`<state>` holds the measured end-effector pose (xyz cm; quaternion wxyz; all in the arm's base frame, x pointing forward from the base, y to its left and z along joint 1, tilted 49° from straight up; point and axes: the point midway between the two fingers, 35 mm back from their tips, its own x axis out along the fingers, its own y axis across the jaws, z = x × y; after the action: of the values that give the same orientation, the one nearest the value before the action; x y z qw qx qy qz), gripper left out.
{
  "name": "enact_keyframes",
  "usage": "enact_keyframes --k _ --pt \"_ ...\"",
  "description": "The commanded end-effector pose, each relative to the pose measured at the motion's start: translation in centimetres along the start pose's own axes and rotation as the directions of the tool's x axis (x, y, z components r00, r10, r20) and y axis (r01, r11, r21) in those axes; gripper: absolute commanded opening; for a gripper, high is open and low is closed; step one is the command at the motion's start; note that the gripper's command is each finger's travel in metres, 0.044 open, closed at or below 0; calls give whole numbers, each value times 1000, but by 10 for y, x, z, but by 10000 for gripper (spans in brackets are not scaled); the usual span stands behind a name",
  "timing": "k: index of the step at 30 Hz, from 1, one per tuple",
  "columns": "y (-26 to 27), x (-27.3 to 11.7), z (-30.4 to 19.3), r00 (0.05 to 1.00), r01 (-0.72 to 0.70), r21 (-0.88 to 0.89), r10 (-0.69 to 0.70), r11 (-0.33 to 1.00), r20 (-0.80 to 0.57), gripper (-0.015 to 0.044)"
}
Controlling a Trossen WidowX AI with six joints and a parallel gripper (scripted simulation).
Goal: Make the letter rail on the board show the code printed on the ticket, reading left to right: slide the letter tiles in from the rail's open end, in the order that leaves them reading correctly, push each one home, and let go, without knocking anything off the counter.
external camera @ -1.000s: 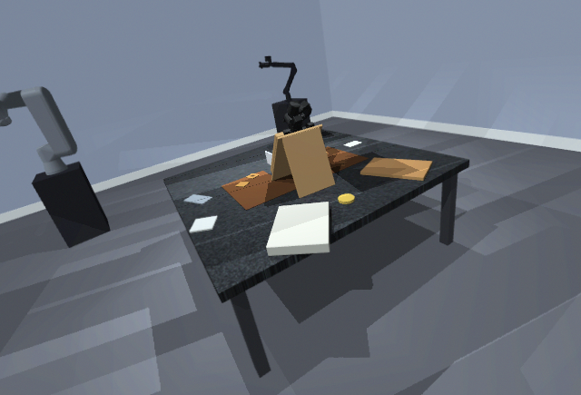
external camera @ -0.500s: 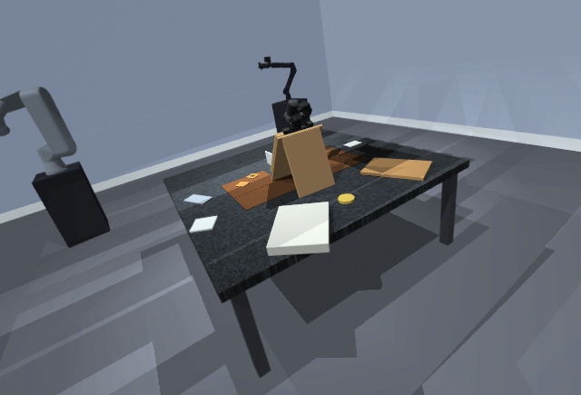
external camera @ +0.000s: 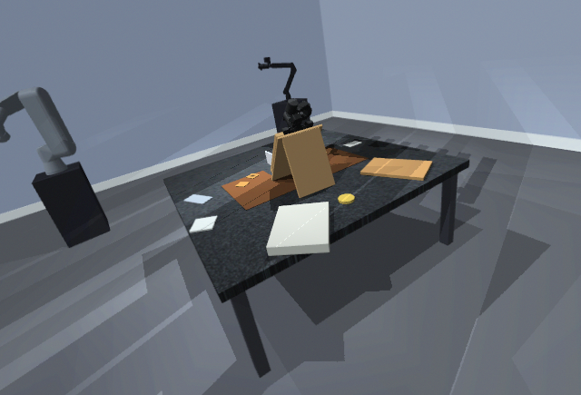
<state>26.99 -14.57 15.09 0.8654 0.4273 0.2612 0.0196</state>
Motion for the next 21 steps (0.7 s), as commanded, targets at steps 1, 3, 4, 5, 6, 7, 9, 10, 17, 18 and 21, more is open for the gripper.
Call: enact_keyframes --k 1,3,4,5,6,7,9,10,17,18,21 --pt "0 0 0 1000 0 1 0 1000 0 59" --pt "0 0 0 1000 0 1 0 1000 0 6" --pt "0 0 0 1000 0 1 0 1000 0 0" --pt "0 0 0 1000 0 1 0 1000 0 0" --pt "0 0 0 1000 0 1 0 1000 0 0" --pt "0 0 0 1000 0 1 0 1000 0 0" --pt "0 0 0 1000 0 1 0 1000 0 0" --pt "0 0 0 1000 0 1 0 1000 0 0" --pt "1 5 7 996 17 6 -17 1000 -84 0" --pt "2 7 9 993 23 7 -22 1000 -118 0" --pt "6 12 14 974 34 8 -32 999 -225 0"
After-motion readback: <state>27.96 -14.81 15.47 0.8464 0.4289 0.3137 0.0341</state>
